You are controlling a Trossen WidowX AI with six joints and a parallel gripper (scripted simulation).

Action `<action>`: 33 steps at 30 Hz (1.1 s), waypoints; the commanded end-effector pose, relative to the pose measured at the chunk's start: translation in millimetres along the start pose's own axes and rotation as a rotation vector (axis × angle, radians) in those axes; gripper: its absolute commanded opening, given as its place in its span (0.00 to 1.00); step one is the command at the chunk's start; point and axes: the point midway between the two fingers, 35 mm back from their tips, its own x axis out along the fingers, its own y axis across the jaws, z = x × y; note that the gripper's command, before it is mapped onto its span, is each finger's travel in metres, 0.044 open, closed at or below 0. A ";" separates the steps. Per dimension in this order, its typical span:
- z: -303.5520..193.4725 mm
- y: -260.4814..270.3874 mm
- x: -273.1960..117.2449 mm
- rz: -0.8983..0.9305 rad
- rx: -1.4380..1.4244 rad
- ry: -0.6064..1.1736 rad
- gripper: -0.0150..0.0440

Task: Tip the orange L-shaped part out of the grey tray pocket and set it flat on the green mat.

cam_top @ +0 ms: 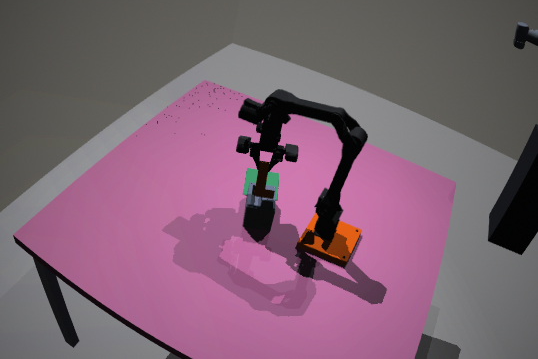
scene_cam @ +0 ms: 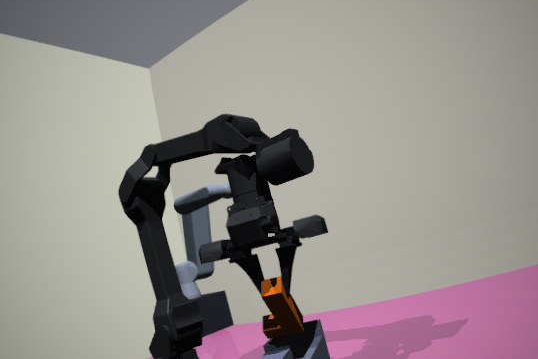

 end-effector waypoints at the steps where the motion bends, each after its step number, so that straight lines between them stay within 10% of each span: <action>1: 16.2 -0.2 0.0 0.005 -0.002 0.000 0.25; 33: 141.5 -11.3 -1.2 0.004 -0.003 -0.012 0.25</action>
